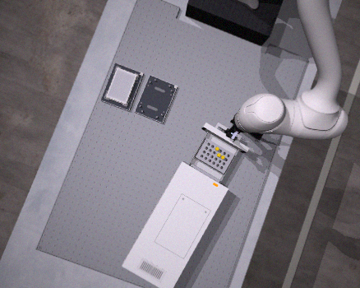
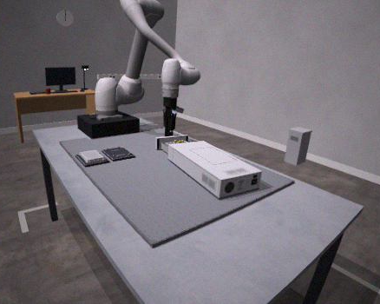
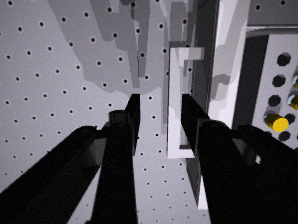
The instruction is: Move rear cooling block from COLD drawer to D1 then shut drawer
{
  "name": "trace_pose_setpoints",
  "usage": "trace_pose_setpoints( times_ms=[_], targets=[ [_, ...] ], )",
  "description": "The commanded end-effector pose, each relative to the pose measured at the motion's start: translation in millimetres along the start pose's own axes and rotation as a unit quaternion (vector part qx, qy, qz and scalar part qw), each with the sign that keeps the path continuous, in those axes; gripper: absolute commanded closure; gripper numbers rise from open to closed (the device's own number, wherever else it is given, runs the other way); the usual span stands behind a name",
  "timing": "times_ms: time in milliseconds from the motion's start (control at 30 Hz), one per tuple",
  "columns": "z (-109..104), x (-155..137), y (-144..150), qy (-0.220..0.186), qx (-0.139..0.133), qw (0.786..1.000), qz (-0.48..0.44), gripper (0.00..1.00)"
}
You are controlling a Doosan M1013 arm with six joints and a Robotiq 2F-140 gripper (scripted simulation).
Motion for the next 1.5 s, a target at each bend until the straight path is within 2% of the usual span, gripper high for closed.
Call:
trace_pose_setpoints(
  times_ms=[0, 1467],
  targets=[
    [-1, 3, -7, 0.000, -0.002, 1.000, -0.001, 0.66],
    [-1, 12, -51, 0.000, -0.002, 1.000, -0.001, 0.66]
  ],
)
Point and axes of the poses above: the point where the finger pads meet when closed, its own z axis out along the fingers, its own y axis across the jaws, x = y × z, the point moved 2 cm from there along -z, back along the fingers, and after that the axes turned 12 degrees about -z, right-handed, at the moved point
